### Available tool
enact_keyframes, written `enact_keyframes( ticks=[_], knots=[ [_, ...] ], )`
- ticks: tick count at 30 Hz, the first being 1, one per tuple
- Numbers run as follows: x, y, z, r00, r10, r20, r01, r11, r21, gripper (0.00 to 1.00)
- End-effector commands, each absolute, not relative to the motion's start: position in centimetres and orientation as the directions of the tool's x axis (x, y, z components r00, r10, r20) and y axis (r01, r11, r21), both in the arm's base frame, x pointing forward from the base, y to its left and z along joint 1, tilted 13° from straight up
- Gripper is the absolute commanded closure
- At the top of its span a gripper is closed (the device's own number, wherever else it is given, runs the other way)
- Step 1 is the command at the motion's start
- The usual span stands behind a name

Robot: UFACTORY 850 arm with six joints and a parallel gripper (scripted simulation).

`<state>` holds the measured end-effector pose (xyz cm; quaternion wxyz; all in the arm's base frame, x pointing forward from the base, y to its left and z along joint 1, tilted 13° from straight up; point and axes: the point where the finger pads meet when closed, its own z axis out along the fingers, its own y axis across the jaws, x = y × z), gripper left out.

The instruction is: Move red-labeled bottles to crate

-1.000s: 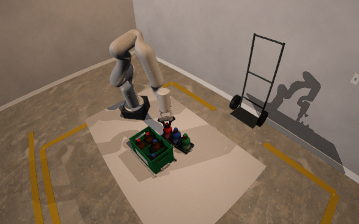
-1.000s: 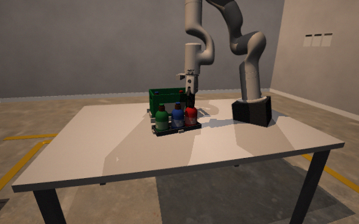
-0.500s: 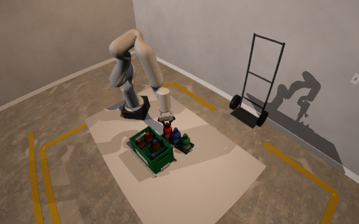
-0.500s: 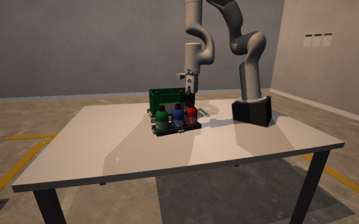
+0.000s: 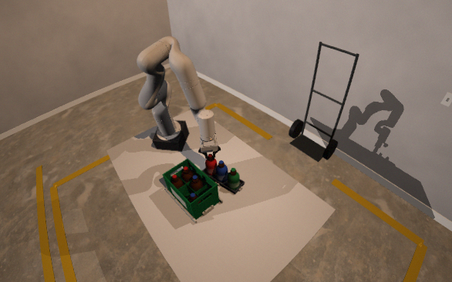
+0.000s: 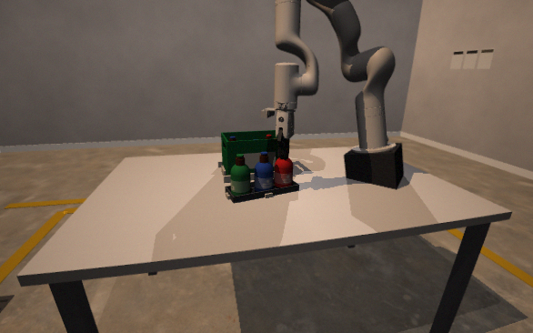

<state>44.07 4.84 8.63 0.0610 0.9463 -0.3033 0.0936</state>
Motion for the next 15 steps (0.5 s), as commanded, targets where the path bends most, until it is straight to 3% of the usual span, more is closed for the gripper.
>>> enact_keyframes(
  ticks=[1,15],
  knots=[
    [44.13,4.88,8.78,0.798,-0.563,0.215,-0.585,-0.809,0.058,1.0],
    [44.08,4.94,9.15,0.798,-0.563,0.215,-0.585,-0.809,0.058,1.0]
  ],
)
